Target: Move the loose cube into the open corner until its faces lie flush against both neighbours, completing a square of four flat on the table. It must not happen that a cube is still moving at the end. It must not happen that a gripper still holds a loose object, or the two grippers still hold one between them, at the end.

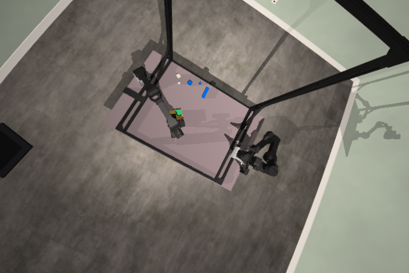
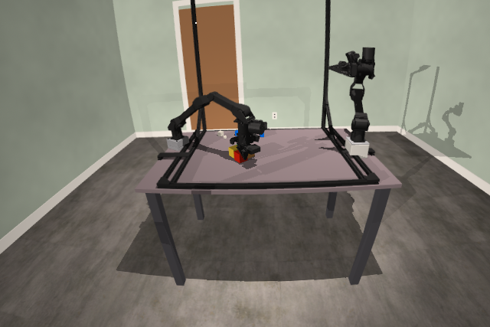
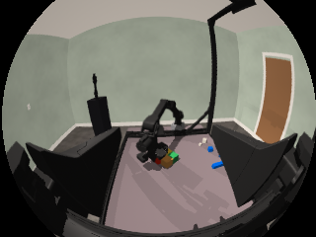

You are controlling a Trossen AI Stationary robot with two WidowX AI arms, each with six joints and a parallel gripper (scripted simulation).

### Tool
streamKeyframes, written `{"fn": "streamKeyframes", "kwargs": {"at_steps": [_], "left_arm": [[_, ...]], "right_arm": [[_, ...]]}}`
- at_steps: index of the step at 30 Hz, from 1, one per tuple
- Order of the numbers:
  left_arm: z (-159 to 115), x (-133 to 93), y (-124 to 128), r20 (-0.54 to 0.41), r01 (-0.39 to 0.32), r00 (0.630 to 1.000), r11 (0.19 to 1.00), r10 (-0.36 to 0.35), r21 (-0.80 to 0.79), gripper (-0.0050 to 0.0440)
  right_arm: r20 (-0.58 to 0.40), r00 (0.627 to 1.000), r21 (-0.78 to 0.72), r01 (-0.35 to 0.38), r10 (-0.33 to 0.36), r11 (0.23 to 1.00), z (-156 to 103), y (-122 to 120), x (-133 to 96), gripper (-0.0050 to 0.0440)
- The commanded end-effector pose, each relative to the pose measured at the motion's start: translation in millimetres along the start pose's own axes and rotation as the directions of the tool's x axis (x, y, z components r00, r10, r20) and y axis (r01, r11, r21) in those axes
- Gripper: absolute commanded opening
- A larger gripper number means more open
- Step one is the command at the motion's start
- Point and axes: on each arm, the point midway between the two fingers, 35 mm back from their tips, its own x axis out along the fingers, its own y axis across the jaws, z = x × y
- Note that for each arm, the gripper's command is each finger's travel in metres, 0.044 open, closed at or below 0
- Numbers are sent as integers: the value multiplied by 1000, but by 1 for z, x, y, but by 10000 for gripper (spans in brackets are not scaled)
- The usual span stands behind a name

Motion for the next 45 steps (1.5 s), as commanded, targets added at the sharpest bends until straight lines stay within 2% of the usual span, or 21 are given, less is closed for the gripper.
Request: {"fn": "streamKeyframes", "kwargs": {"at_steps": [1, 28, 45], "left_arm": [[0, 0, 0, 0, 2, 1000, 1000, -2, -3, 400], [0, 0, 0, 0, 2, 1000, 1000, -2, -3, 400], [0, 0, 0, 0, 2, 1000, 1000, -2, -3, 400]], "right_arm": [[0, 1000, 4, 9, -9, 1000, 0, 2, -5, 0], [0, 1000, 4, 9, -9, 1000, 0, 15, -4, 0], [18, 998, 4, 53, -53, 999, 0, -20, -3, 0]]}}
